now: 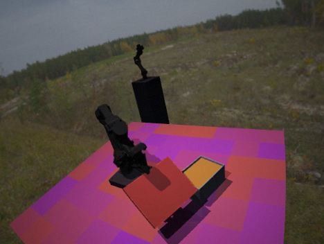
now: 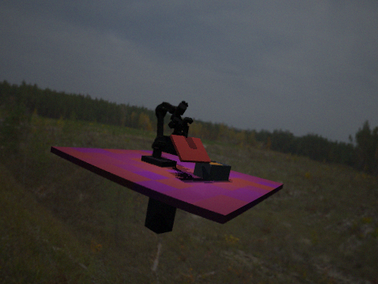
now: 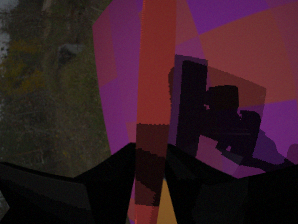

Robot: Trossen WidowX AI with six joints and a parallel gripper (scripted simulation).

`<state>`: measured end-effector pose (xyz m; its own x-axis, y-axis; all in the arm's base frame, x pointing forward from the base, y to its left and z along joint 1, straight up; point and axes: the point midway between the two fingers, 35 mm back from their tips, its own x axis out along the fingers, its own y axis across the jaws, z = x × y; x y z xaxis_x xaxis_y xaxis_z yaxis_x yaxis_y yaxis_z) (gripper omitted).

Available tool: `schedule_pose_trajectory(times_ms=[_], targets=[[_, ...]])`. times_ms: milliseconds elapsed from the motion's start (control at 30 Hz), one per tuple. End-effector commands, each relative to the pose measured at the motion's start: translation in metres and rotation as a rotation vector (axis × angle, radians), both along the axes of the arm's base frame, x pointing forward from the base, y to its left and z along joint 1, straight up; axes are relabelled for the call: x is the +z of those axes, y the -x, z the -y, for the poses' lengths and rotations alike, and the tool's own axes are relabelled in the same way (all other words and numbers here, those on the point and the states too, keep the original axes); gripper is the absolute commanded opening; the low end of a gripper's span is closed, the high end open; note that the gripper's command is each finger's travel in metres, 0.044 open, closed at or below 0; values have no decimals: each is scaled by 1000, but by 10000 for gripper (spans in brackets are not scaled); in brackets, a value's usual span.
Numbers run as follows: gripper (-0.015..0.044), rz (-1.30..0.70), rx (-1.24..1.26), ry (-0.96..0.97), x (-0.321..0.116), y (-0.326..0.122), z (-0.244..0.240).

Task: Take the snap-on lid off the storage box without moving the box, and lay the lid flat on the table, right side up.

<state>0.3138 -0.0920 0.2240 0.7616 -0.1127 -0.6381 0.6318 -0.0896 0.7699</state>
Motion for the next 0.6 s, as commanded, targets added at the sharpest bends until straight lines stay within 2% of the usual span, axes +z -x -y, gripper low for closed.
schedule_pose_trajectory(times_ms=[0, 567], targets=[[0, 13, 5, 4, 4, 1, 7], [0, 12, 5, 8, 4, 9, 40]])
